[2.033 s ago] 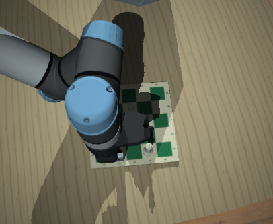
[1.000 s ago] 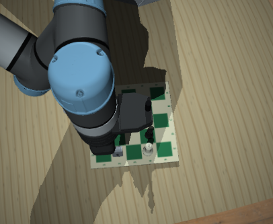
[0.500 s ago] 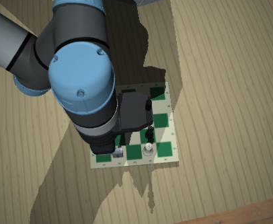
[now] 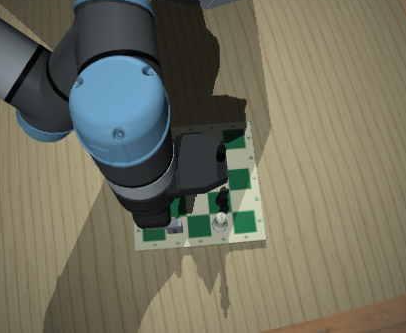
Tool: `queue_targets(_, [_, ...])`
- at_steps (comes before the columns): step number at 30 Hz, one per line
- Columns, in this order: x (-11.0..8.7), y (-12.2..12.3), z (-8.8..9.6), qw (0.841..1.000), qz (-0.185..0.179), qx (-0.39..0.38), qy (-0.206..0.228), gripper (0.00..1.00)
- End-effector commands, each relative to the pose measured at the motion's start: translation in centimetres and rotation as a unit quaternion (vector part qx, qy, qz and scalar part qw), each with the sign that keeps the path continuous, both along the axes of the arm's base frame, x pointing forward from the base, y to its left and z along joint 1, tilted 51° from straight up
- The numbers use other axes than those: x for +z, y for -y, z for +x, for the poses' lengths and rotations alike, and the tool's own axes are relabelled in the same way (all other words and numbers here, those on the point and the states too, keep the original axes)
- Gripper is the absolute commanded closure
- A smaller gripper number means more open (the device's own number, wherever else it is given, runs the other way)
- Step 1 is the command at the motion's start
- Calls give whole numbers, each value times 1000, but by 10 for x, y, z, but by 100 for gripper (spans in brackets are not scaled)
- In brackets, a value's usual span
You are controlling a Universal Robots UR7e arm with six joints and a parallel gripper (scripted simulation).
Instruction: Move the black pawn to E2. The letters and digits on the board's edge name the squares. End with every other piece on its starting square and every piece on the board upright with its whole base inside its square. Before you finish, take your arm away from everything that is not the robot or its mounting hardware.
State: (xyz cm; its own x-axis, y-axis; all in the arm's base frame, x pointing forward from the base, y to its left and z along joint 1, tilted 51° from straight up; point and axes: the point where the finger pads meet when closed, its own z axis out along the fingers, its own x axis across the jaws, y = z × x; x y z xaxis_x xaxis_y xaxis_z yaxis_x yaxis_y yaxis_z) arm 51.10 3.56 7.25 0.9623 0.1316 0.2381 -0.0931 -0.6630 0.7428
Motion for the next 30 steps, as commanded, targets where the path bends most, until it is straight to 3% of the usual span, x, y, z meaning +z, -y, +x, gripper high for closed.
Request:
queue_targets(1, [15,-15,-2,1000,0,1,4,0])
queue_targets(13, [45,-51,-15,1000,1,1,4,0])
queue_targets(30, [47,-54,-17,1000,0,0,2,0])
